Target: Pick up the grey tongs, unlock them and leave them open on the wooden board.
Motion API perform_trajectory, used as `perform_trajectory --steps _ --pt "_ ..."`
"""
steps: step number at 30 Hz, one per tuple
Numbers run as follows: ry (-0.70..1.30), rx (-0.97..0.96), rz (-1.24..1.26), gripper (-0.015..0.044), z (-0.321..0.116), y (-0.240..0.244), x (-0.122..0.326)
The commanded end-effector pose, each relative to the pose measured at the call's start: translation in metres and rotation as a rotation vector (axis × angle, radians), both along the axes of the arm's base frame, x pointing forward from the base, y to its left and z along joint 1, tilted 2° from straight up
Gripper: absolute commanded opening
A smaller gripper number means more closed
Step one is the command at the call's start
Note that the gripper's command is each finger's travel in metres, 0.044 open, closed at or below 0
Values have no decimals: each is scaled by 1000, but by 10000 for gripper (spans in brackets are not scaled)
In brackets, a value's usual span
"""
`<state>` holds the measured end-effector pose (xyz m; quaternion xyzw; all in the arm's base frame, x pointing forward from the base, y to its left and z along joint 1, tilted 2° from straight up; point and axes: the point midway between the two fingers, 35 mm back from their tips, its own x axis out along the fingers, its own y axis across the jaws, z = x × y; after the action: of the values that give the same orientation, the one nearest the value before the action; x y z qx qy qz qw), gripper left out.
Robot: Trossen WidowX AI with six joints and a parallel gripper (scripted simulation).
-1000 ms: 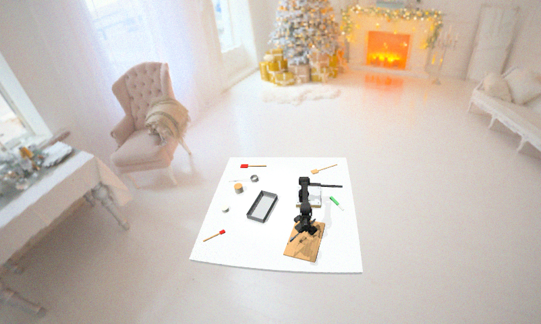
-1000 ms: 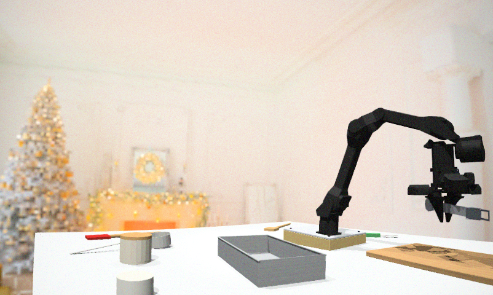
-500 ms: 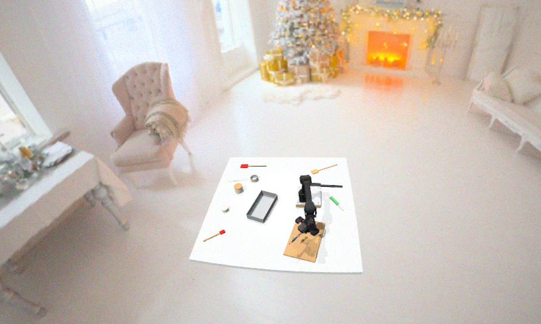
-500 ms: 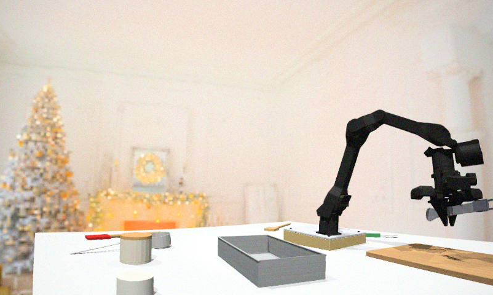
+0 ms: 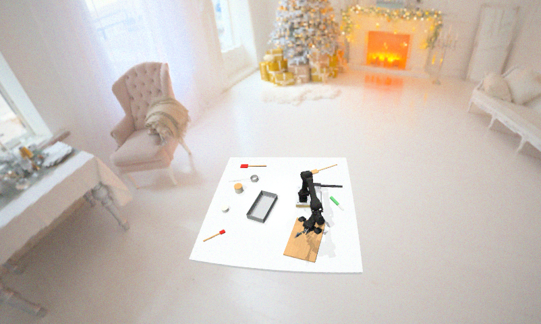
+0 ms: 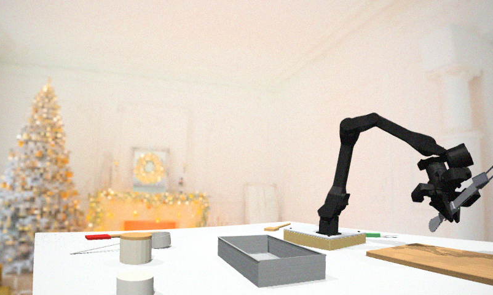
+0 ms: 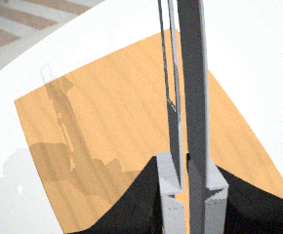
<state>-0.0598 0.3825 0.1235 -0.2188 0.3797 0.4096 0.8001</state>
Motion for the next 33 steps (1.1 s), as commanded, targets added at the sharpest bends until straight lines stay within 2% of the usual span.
perform_trajectory --steps 1,19,33 --pt "-62 105 -9 -150 9 -2 -2" --pt "-273 516 -93 -150 38 -37 -9" --pt "-278 531 -98 -150 40 -39 -9"
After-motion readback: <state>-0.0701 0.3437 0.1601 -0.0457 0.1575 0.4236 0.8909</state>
